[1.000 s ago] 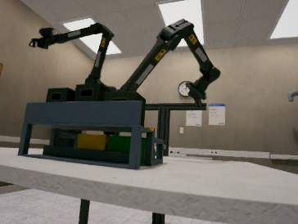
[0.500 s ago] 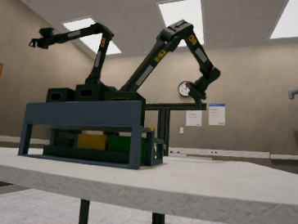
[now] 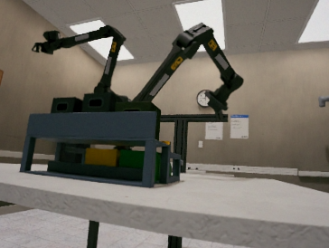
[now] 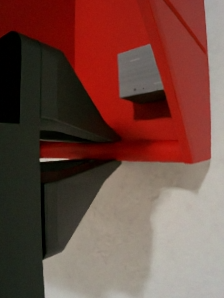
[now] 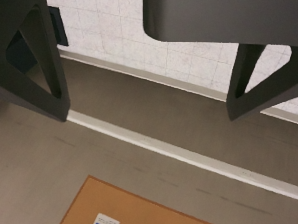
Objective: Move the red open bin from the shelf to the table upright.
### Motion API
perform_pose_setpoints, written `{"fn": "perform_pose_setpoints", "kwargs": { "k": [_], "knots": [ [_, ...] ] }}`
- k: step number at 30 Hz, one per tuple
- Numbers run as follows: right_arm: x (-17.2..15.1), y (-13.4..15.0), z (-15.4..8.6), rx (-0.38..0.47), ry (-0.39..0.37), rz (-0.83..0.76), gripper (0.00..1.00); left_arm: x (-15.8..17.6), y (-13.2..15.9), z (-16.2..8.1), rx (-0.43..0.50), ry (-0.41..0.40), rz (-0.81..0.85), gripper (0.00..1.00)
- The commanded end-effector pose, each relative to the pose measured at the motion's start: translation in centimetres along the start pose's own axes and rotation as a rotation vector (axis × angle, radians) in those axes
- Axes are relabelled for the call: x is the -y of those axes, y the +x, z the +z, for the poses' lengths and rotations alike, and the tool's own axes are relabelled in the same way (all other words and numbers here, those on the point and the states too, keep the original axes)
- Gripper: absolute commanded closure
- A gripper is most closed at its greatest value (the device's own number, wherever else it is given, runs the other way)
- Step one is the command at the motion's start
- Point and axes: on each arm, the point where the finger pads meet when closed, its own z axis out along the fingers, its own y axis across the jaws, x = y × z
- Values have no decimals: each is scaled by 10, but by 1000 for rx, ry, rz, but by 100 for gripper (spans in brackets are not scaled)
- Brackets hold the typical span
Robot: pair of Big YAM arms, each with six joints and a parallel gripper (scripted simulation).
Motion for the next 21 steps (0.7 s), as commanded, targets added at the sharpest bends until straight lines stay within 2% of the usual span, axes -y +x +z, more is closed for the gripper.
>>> {"fn": "perform_pose_setpoints", "kwargs": {
  "k": [1, 4, 21],
  "knots": [
    [2, -39, -6, 56, 5, -19, 0, -11, -5, -1, 8, -16, 0, 100],
    [2, -39, -6, 56, 5, -19, 0, -5, -1, 8, 2, -4, -3, 100],
    [2, -39, -6, 56, 5, -19, 0, -6, -1, 11, 3, -6, -4, 100]
  ]
}}
